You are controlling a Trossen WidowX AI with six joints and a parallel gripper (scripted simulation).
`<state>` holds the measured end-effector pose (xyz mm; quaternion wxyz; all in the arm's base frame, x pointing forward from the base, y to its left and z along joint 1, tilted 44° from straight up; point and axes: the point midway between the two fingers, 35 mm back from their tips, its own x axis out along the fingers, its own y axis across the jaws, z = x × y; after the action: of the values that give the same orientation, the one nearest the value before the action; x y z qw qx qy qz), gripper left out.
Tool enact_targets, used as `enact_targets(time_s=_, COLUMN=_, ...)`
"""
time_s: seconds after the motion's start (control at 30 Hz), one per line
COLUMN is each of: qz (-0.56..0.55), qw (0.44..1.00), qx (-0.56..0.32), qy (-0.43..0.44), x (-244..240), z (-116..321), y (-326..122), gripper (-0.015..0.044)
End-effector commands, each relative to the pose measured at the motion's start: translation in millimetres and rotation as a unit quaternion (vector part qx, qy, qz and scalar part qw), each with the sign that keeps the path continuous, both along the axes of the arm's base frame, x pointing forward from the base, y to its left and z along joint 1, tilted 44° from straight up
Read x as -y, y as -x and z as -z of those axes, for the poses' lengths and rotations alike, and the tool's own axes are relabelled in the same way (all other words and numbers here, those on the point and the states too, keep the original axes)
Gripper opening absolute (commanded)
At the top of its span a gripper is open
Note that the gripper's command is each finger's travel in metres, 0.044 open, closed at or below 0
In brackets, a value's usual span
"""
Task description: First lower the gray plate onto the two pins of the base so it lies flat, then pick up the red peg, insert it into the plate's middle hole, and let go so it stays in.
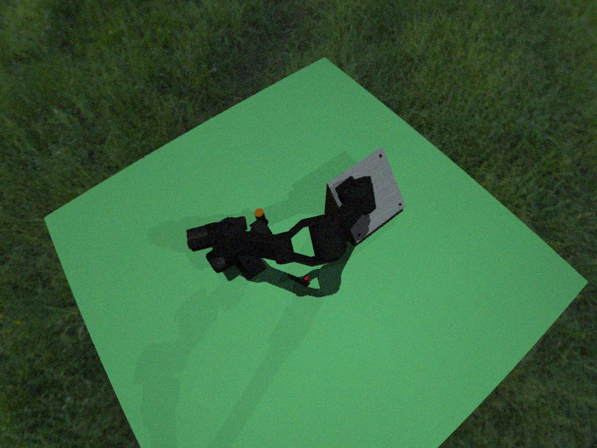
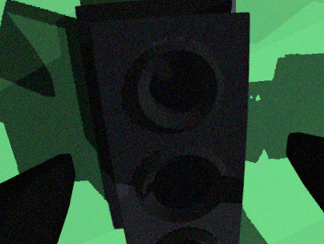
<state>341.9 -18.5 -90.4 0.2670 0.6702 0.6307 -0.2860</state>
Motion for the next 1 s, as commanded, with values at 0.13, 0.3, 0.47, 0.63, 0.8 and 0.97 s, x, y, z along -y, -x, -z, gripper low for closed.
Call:
enact_targets(time_s=0.13, qz=0.008, qw=1.000, qx=0.009, qy=0.005, x=74.5, z=-73.9, y=3.4, gripper=0.0440)
enact_targets(time_s=0.3, qz=0.008, qw=1.000, qx=0.009, qy=0.005, x=78.3, z=-74.2, y=2.0, gripper=0.0440)
enact_targets(time_s=0.47, qz=-0.007, qw=1.000, qx=0.023, qy=0.007, x=65.2, z=-90.7, y=5.2, gripper=0.0440)
enact_targets(time_s=0.63, qz=-0.058, qw=0.996, qx=0.071, qy=0.012, x=19.3, z=-140.1, y=25.6, gripper=0.0440)
enact_targets(time_s=0.8, qz=-0.110, qw=0.987, qx=0.120, qy=0.014, x=-24.7, z=-177.6, y=58.9, gripper=0.0440)
enact_targets(time_s=0.97, qz=-0.155, qw=0.975, qx=0.162, qy=0.012, x=-58.5, z=-199.2, y=95.4, gripper=0.0440)
